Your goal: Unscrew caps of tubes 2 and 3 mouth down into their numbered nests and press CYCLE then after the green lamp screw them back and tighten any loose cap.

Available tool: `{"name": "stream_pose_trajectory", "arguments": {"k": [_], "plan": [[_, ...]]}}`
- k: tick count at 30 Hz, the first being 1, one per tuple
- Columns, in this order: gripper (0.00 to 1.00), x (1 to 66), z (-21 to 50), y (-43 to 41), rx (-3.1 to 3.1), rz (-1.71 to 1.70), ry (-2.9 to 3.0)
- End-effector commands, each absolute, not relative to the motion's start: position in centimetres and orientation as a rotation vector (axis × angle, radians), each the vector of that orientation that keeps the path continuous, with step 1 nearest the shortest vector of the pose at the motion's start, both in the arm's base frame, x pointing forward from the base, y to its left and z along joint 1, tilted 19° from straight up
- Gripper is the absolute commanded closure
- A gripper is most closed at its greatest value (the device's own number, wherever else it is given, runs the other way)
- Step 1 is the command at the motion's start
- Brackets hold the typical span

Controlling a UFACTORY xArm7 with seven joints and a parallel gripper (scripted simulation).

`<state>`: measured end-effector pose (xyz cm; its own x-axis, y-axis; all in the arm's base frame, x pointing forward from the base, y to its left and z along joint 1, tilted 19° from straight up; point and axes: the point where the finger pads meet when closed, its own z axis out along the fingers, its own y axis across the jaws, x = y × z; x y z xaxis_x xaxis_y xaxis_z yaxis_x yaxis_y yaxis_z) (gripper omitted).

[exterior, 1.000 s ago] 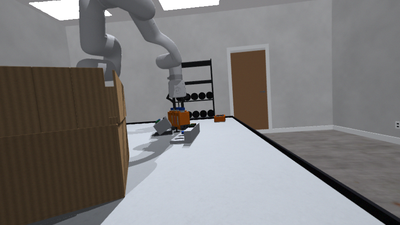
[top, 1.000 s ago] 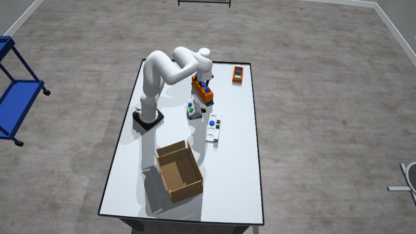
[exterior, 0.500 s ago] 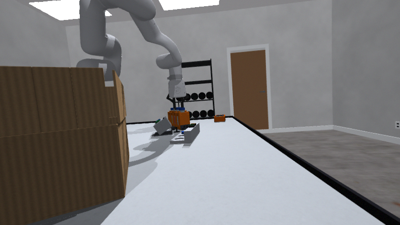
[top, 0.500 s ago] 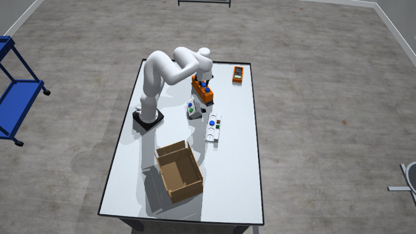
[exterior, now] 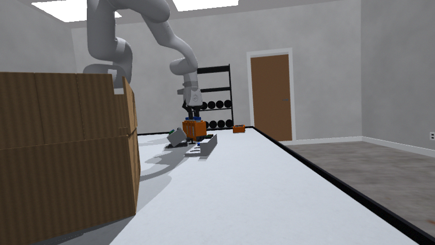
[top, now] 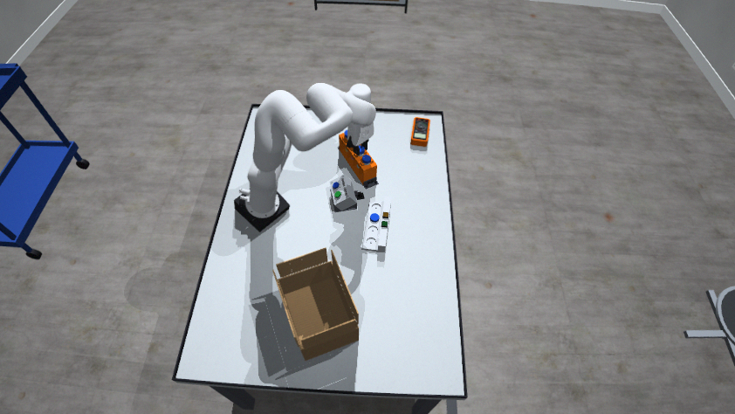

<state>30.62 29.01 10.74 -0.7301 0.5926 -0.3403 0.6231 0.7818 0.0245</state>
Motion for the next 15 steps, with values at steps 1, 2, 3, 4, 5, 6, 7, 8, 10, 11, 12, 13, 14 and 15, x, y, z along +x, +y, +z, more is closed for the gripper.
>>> {"name": "stream_pose_trajectory", "arguments": {"k": [1, 2, 3, 4, 5, 6, 7, 8, 10, 11, 12, 13, 14, 15], "plan": [[1.00, 30.72, 10.87, 29.12, 0.915, -0.120, 2.660], [0.54, 30.72, 10.87, 29.12, 0.915, -0.120, 2.660], [0.54, 30.72, 10.87, 29.12, 0.915, -0.120, 2.660], [0.54, 30.72, 10.87, 29.12, 0.915, -0.120, 2.660], [0.54, 30.72, 10.87, 29.12, 0.915, -0.120, 2.660], [0.54, 30.72, 10.87, 29.12, 0.915, -0.120, 2.660], [0.54, 30.72, 10.87, 29.12, 0.915, -0.120, 2.660], [0.54, 30.72, 10.87, 29.12, 0.915, -0.120, 2.660], [0.54, 30.72, 10.87, 29.12, 0.915, -0.120, 2.660], [0.54, 30.72, 10.87, 29.12, 0.915, -0.120, 2.660], [0.54, 30.72, 10.87, 29.12, 0.915, -0.120, 2.660], [0.54, 30.70, 10.93, 29.12, 1.024, -0.100, 2.617], [0.54, 30.70, 10.93, 29.12, 1.024, -0.100, 2.617], [0.54, 30.70, 10.93, 29.12, 1.024, -0.100, 2.617]]}}
